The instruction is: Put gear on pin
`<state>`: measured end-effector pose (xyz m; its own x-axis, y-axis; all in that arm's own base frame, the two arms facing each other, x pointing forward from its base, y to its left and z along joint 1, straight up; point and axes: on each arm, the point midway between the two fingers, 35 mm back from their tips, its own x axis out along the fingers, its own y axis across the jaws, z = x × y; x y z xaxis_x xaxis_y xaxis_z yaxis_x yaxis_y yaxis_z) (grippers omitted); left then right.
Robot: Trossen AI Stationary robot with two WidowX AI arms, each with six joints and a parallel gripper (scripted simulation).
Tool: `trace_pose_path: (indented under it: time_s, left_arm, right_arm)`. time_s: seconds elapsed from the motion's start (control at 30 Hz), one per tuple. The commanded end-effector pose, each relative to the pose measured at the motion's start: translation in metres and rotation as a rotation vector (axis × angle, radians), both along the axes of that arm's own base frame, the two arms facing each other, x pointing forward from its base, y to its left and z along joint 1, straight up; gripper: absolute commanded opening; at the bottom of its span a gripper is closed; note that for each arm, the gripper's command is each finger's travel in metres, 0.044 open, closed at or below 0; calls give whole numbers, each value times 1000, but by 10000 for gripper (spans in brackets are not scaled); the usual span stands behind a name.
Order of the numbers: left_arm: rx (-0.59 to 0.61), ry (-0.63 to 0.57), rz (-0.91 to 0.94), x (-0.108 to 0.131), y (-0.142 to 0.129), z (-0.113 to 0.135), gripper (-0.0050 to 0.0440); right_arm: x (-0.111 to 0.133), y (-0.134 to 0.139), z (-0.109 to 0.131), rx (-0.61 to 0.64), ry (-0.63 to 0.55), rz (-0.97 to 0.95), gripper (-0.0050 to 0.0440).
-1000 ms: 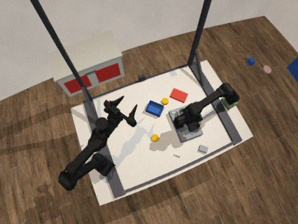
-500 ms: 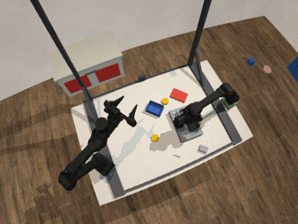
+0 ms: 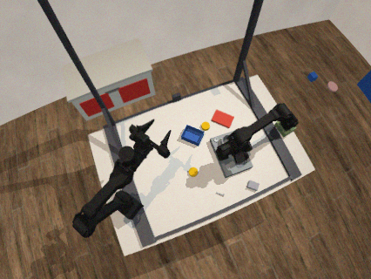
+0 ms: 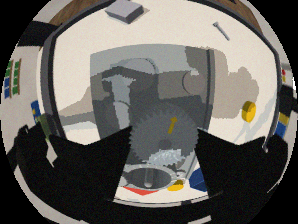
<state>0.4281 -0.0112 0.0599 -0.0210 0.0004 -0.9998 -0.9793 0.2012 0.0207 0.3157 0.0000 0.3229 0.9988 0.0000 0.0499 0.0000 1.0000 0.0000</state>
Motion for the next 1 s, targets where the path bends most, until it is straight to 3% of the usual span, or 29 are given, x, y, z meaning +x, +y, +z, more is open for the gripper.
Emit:
trace_pose_path:
  time_s: [0.0, 0.67, 0.97]
  left_arm:
    - [1, -74, 5, 7, 0, 28, 0]
    - [1, -73, 5, 6, 0, 28, 0]
    - [1, -71, 5, -5, 3, 38, 0]
  right_arm:
    - [-2, 0, 8, 0, -20, 0, 400]
    - [-2, 0, 8, 0, -20, 0, 400]
    - [-2, 0, 8, 0, -20, 0, 400]
